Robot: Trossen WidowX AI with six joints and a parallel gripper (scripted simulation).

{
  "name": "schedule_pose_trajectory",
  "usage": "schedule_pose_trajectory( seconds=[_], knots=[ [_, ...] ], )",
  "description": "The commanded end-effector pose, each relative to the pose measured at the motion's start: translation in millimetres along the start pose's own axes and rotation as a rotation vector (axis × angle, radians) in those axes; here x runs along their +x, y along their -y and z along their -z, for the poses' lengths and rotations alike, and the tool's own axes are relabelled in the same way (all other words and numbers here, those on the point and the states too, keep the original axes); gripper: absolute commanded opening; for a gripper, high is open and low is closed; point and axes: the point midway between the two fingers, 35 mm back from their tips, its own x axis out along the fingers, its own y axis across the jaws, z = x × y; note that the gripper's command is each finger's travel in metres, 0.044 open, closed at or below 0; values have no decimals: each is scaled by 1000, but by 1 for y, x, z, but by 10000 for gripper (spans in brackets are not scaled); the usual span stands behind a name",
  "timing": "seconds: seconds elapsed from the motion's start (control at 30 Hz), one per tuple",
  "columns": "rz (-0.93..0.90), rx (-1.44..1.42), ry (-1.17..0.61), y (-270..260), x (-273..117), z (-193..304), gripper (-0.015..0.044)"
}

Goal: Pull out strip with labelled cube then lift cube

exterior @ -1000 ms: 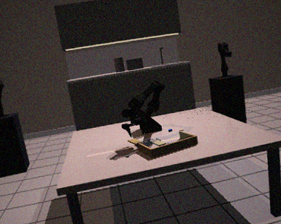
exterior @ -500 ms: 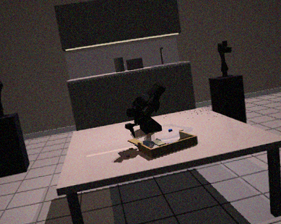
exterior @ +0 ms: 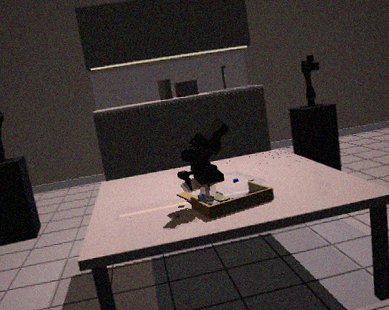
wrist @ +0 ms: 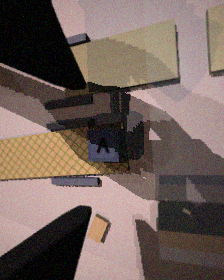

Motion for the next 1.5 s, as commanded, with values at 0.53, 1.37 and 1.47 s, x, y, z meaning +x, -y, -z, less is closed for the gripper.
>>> schedule_pose_trajectory(
  seconds=[0.53,1.37,1.47],
  knots=[
    [-5,10,0,0,28,-5,250],
    [-4,3,-2,-1,53,-6,132],
    [-4,3,-2,-1,53,-6,112]
  ],
)
